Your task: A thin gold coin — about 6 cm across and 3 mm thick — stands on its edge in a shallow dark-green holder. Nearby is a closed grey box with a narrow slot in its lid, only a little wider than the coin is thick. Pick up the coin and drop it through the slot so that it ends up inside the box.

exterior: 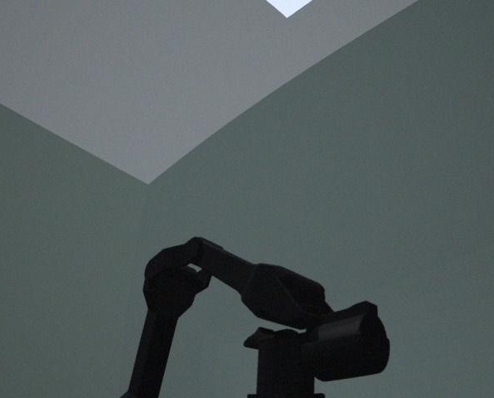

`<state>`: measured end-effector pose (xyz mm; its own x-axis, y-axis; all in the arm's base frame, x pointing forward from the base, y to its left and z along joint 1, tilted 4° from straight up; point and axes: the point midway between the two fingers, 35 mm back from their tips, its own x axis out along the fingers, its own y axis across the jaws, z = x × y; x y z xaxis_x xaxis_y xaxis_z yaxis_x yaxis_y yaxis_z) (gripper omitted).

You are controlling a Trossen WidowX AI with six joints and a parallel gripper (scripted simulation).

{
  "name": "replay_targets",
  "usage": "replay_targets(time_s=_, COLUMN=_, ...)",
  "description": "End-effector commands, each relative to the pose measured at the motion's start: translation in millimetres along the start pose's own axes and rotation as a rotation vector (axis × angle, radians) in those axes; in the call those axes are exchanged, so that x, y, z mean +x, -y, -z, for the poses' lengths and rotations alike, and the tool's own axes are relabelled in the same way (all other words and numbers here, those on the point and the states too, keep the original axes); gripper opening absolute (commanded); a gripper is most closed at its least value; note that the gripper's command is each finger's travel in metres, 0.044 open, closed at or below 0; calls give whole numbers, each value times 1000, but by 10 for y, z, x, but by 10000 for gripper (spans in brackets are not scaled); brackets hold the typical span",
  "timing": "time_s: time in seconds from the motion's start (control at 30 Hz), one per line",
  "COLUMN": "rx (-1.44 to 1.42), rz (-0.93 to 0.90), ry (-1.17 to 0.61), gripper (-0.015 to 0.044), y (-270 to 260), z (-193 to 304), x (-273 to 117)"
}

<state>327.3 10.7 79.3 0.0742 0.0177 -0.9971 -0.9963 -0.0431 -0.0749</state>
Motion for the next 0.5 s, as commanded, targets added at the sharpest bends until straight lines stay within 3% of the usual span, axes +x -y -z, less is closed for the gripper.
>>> replay_targets(time_s=0.0, rx=5, rz=-1, ry=0, gripper=0, y=-6, z=-1, x=28)
replay_targets(time_s=0.47, rx=0, rz=-1, ry=0, gripper=0, y=-5, z=-1, x=87)
